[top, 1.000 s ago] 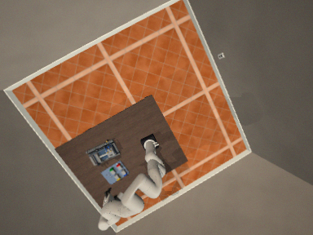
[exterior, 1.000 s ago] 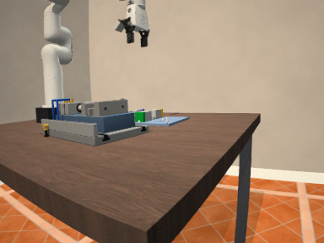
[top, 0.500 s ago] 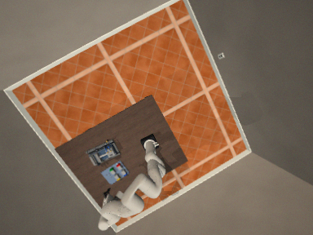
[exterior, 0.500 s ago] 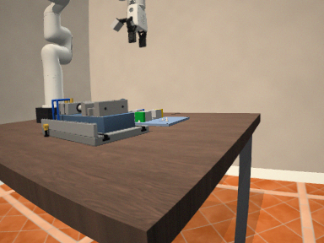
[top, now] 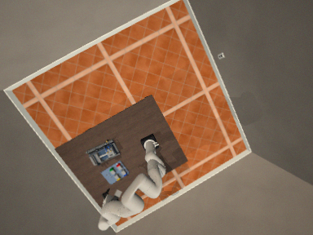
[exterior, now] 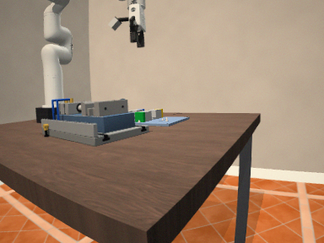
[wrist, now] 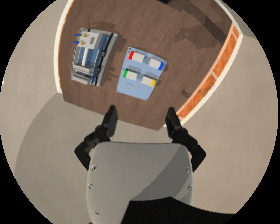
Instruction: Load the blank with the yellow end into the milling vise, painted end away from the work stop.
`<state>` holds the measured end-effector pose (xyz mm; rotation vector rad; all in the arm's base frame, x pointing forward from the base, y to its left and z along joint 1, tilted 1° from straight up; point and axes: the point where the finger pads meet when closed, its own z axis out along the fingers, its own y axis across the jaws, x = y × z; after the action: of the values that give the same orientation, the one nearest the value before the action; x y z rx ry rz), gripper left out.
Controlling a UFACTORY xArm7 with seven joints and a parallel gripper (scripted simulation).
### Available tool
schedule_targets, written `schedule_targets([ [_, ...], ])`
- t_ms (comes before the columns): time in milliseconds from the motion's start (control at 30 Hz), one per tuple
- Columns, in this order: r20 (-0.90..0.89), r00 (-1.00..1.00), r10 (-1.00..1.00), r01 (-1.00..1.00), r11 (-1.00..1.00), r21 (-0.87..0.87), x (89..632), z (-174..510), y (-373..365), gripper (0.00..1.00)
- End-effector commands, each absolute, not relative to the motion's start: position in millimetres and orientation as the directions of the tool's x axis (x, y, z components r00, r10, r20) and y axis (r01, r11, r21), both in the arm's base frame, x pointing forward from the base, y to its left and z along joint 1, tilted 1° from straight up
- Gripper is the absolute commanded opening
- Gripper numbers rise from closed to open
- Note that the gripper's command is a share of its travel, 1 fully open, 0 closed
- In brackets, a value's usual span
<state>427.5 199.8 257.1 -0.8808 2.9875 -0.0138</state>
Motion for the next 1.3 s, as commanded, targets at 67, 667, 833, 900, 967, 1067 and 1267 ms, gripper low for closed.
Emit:
schedule_targets([
  [67, -0.026, -0.741, -0.671, -0.671, 0.741, -0.018, 428.4, 259.1, 200.3, 1.0],
  [667, -0.024, -0.657, -0.754, -0.754, 0.657, -0.019, 428.4, 259.1, 200.3, 1.0],
  [833, -0.024, -0.657, -0.754, -0.754, 0.657, -0.019, 428.4, 259.1, 200.3, 1.0],
  [900, -0.024, -0.657, -0.754, -0.754, 0.657, -0.019, 428.4, 259.1, 200.3, 1.0],
  [967, -0.023, -0.626, -0.779, -0.779, 0.626, -0.021, 428.4, 259.1, 200.3, 1.0],
  [1067, -0.021, -0.571, -0.821, -0.821, 0.571, -0.022, 428.4, 259.1, 200.3, 1.0],
  [1267, -0.019, -0.473, -0.881, -0.881, 0.473, -0.025, 428.4, 259.1, 200.3, 1.0],
])
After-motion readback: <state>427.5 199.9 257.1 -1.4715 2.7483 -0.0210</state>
